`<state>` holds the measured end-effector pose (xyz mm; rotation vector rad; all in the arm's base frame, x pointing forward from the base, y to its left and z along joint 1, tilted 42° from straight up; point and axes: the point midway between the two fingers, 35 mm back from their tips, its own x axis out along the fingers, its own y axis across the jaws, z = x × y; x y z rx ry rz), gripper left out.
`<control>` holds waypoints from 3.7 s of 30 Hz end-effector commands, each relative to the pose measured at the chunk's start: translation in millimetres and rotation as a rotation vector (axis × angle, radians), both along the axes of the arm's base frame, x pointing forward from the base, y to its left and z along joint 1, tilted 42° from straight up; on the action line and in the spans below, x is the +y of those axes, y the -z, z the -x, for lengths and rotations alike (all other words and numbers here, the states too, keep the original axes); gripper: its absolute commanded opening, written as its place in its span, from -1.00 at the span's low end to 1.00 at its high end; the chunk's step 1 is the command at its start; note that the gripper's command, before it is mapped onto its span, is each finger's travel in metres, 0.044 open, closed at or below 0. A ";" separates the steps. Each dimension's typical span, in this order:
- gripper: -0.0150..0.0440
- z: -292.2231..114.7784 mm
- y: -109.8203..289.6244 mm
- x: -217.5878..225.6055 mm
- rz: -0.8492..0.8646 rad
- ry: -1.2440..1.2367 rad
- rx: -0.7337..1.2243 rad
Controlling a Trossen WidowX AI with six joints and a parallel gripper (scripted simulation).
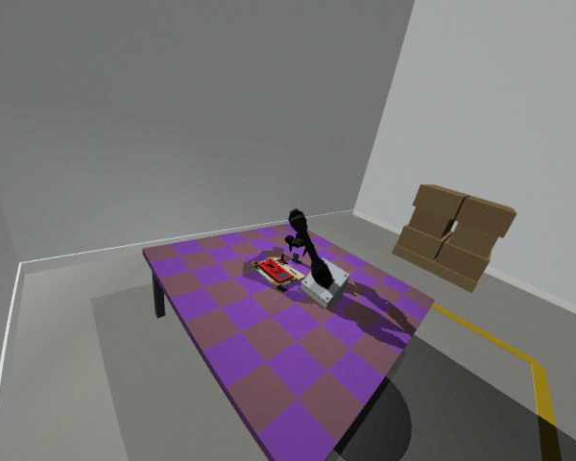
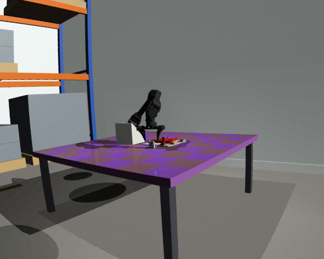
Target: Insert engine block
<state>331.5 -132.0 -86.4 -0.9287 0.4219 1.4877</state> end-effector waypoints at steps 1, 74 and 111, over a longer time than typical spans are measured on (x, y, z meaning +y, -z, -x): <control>1.00 0.5 -1.2 -1.5 0.000 0.001 0.001; -0.23 -7.2 29.5 26.4 0.004 0.000 -0.005; -0.49 0.4 -52.6 -49.2 0.012 0.001 -0.003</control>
